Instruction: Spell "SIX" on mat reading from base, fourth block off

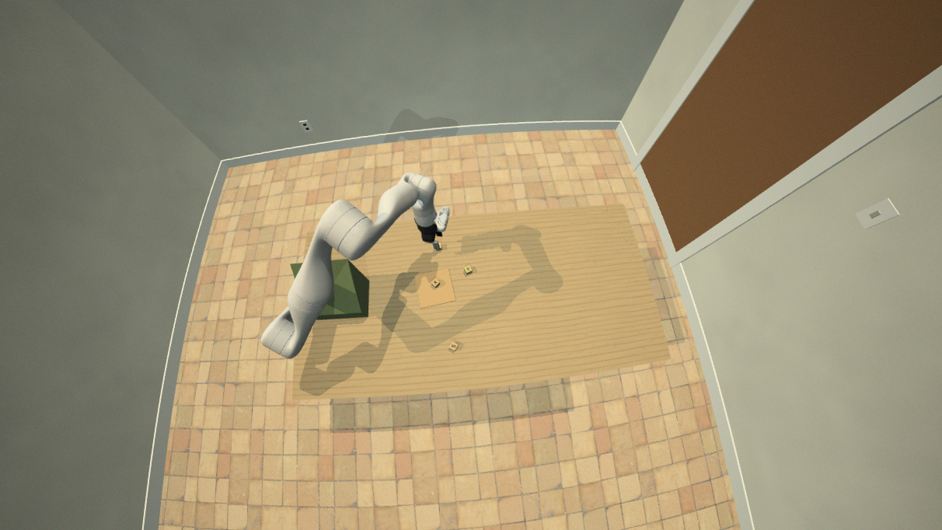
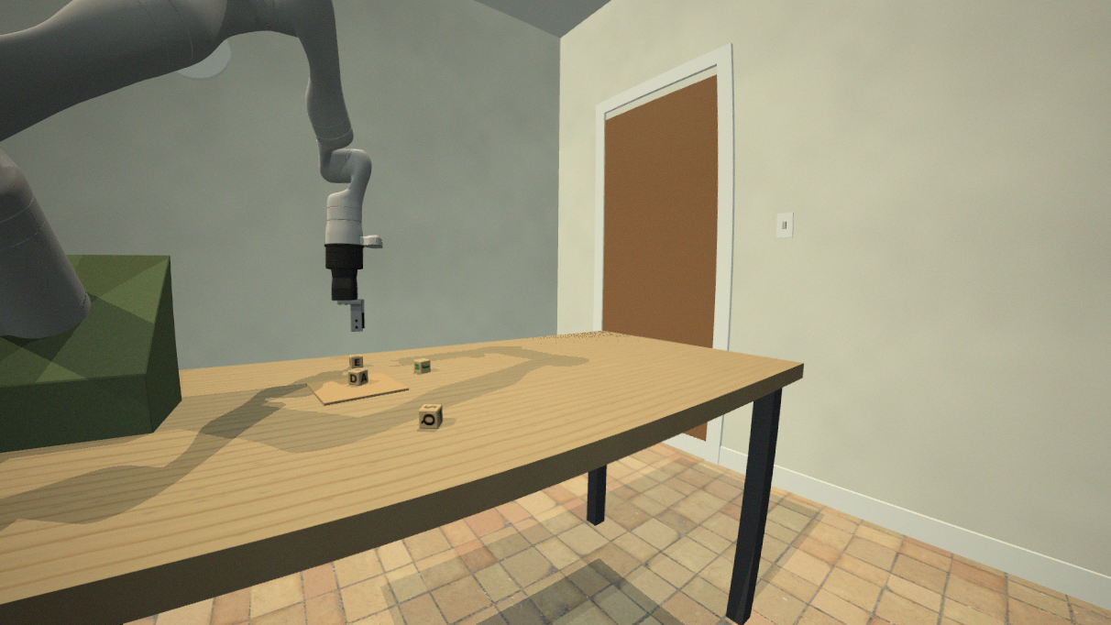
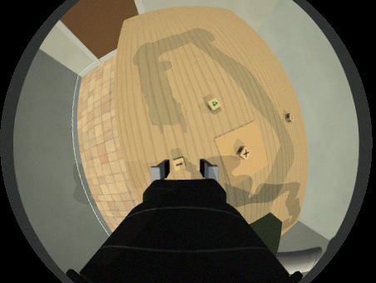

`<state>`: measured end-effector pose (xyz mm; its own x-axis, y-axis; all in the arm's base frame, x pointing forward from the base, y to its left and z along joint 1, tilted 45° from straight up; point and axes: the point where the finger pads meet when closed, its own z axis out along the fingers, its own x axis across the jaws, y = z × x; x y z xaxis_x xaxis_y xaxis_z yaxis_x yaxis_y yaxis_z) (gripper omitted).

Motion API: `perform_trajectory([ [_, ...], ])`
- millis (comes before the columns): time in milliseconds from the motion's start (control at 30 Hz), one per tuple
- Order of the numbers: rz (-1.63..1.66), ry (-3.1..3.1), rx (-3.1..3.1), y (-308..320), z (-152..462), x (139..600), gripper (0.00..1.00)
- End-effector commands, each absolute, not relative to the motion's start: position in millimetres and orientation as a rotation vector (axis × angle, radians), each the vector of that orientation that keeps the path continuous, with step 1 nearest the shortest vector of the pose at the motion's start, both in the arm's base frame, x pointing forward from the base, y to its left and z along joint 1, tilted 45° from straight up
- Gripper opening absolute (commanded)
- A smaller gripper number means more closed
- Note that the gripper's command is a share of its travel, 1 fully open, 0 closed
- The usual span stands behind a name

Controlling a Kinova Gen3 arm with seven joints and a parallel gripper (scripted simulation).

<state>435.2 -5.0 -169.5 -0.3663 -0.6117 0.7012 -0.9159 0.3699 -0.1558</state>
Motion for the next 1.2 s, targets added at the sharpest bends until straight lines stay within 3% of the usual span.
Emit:
perform_trajectory([
  [0, 0.747, -2.111, 1.296, -4.9, -167.3, 435.3, 1.0],
  [533, 0.928, -2.42, 0.792, -35.3, -141.9, 421.3, 1.0],
  [1167, 1.183, -2.755, -0.272, -74.1, -98.7, 399.7, 1.0],
])
